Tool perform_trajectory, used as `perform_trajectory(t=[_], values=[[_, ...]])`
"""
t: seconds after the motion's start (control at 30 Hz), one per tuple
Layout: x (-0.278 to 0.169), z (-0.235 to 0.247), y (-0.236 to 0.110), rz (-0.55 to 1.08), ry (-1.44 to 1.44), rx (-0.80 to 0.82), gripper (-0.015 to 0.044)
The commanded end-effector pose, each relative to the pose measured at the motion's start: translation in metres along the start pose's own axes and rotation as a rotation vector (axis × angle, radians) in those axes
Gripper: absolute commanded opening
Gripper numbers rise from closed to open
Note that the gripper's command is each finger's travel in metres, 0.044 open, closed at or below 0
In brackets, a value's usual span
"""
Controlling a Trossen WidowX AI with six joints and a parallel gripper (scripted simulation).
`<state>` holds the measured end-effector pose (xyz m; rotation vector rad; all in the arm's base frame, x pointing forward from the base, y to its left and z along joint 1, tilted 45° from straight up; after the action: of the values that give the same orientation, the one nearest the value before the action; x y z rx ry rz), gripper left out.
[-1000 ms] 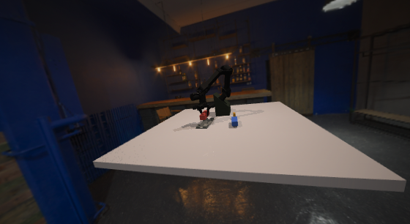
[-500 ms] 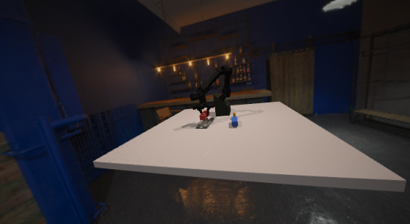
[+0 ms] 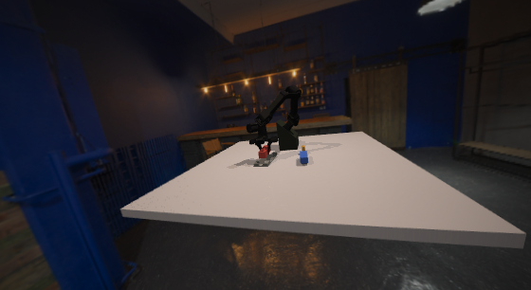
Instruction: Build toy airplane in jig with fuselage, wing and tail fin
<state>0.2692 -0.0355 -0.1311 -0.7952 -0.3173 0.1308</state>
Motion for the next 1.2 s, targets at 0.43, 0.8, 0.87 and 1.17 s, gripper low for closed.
perform_trajectory(t=[0.43, 0.8, 0.87, 1.17], values=[[-0.003, 0.001, 0.024, -0.001, 0.009, 0.010, 0.0195], [-0.001, 0.001, 0.022, 0.001, 0.001, 0.004, 0.0030], [-0.001, 0.001, 0.022, 0.001, 0.001, 0.004, 0.0083], [-0.001, 0.001, 0.022, 0.001, 0.001, 0.004, 0.0319]])
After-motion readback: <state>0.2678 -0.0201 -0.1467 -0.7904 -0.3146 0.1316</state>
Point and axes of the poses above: the point midway between the two fingers, 35 mm back from their tips, its own y axis out along the fingers, its own z axis across the jaws, x = y × z, the point moved 1 cm from there along -y, back along the fingers, and after that the axes turned 15 degrees about -y, right-handed, at the moved point
